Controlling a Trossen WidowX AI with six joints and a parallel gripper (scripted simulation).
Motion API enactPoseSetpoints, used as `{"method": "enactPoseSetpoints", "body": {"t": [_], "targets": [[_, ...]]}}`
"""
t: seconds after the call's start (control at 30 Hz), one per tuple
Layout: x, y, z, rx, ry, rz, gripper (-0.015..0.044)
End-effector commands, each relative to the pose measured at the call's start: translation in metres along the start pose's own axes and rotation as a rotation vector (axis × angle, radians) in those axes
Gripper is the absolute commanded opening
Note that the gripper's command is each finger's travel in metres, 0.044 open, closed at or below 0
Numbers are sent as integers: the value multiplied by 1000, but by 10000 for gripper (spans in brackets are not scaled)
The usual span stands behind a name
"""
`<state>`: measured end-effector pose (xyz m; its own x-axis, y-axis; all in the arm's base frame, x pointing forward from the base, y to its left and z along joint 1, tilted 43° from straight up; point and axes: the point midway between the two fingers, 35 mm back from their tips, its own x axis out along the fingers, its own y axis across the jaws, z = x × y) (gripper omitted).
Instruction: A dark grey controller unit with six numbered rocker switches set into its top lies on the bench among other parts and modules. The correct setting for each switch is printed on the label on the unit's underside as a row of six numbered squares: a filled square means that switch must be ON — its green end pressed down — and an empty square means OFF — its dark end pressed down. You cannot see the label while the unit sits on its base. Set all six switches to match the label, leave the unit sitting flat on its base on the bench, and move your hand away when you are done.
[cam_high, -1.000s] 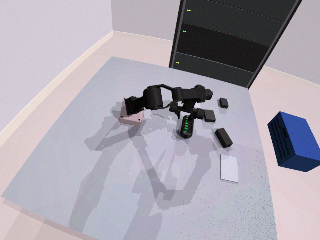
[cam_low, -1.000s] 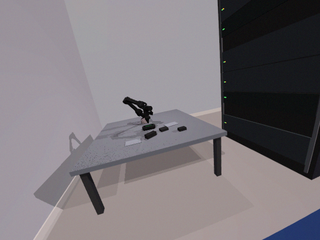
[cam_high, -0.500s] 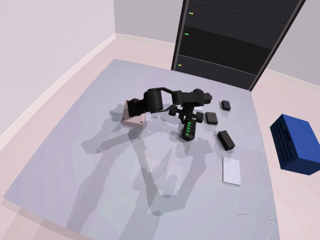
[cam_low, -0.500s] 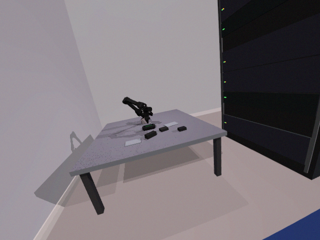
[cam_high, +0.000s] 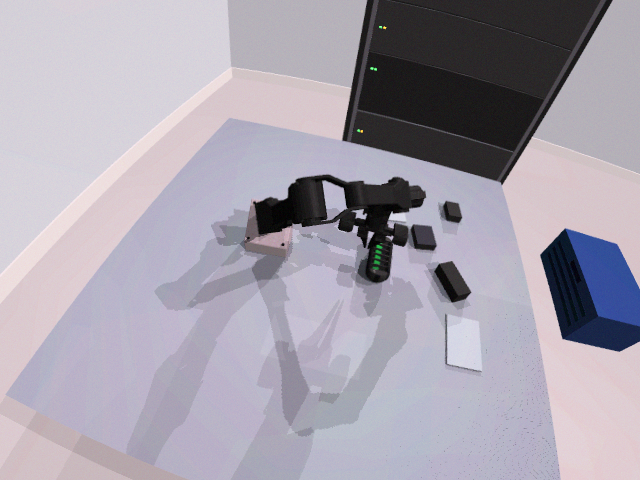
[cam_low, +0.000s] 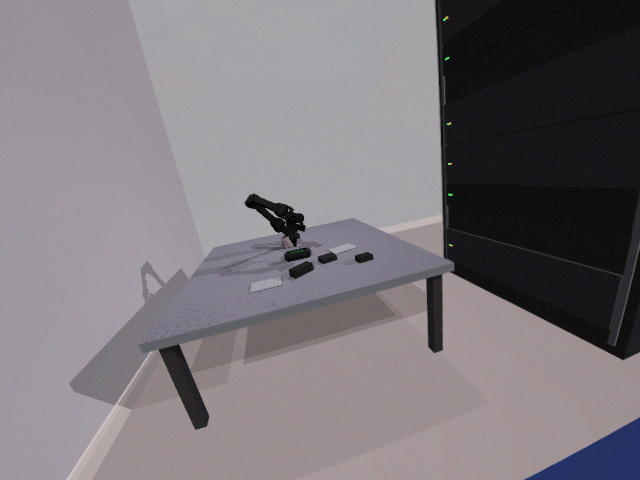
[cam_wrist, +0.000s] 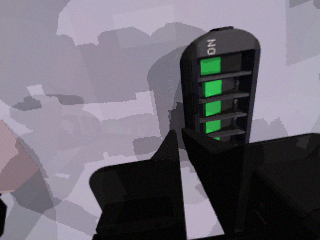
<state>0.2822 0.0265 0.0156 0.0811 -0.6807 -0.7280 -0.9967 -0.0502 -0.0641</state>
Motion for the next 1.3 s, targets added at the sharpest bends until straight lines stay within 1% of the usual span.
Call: {"method": "enactPoseSetpoints", "body": {"t": [0.0,0.07,0.23,0.6,0.93,1.27], "targets": [[-35,-2,2,5,-11,-11,105],[-46,-1,2,5,-10,-10,157],[-46,-1,2,5,-10,-11,289],[-46,-1,2,5,-10,-11,0],[-46,-1,2,5,-10,-11,0],[-45,-1,1,0,-5,-12,263]]}}
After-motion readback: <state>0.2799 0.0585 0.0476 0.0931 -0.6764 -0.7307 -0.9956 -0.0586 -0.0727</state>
